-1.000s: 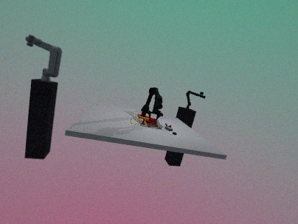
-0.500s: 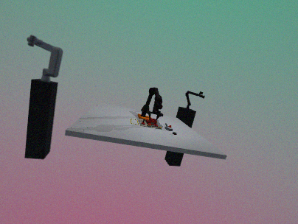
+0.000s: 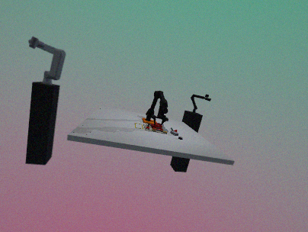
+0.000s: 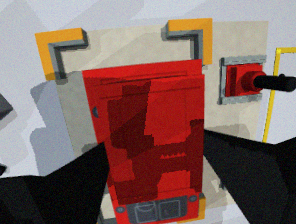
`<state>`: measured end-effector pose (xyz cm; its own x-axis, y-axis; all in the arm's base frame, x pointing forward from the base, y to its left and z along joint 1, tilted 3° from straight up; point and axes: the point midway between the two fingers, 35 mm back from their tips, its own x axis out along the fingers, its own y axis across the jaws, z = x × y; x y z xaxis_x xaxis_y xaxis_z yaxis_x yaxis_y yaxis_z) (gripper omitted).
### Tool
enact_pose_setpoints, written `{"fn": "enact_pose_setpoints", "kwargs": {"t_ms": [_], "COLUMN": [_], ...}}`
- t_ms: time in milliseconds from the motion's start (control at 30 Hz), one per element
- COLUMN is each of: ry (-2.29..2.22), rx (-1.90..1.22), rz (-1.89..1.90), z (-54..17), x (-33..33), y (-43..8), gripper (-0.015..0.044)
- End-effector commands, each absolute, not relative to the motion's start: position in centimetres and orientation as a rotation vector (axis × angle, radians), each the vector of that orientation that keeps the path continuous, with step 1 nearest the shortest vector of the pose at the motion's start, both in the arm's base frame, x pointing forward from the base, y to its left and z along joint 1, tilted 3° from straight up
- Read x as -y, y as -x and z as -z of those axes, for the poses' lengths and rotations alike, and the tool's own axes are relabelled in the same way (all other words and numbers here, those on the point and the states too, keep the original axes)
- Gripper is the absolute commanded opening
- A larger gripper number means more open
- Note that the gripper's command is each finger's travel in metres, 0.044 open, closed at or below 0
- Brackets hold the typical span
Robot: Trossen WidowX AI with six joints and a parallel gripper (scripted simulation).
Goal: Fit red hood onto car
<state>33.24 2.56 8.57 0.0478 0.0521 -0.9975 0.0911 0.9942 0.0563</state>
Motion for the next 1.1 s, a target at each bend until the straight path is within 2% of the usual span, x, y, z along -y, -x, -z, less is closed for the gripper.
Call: {"fn": "enact_pose_setpoints", "kwargs": {"t_ms": [0, 1067], "ry": [-0.119, -0.117], "rx": [-1.522, -1.524], "rz": [0.03, 0.026], "z": [-8.4, -7.5], "x": [-2.6, -2.7], "y": [-33.3, -33.3], "gripper": [0.0, 0.0]}}
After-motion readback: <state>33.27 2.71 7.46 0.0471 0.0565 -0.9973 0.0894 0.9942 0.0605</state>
